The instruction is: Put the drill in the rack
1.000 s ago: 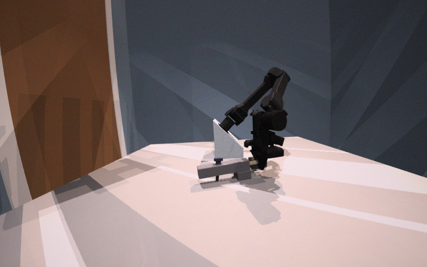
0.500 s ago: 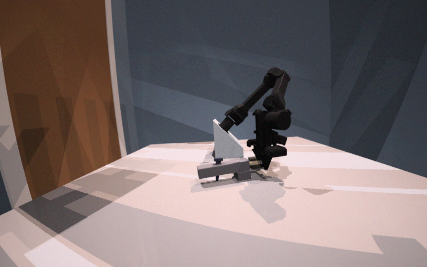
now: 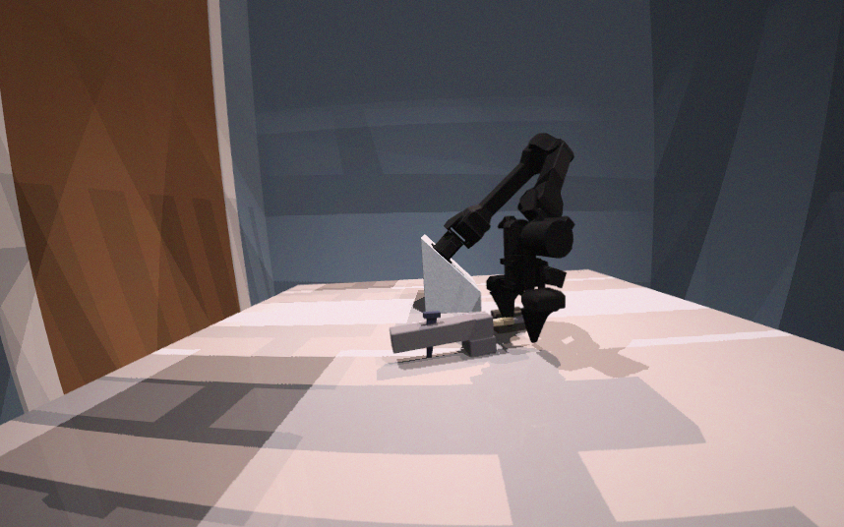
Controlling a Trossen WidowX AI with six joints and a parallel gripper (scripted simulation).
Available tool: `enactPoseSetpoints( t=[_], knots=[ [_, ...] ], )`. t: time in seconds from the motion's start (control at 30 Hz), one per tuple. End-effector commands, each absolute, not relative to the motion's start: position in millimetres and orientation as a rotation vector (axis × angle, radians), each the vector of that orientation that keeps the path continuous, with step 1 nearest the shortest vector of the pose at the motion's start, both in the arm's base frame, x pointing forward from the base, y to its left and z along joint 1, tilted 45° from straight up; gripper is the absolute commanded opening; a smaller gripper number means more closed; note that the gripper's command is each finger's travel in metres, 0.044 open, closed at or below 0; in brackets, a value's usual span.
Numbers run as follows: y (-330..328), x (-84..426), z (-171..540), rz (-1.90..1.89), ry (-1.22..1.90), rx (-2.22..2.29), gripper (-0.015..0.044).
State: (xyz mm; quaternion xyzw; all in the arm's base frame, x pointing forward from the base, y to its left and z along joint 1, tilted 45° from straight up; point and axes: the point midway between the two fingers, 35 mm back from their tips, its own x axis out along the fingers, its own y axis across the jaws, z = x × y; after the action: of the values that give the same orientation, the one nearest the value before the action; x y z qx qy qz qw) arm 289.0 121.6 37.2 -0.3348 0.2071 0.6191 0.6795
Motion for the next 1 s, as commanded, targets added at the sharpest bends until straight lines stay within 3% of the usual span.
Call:
enactPoseSetpoints(
  t=[0.0,0.83,0.97],
  knots=[
    [120,289,35,1.390,0.466,-0.757,0.0440],
    [115,291,24,1.390,0.466,-0.758,0.0440],
    [116,292,27,1.387,0.468,-0.756,0.0335]
  ],
)
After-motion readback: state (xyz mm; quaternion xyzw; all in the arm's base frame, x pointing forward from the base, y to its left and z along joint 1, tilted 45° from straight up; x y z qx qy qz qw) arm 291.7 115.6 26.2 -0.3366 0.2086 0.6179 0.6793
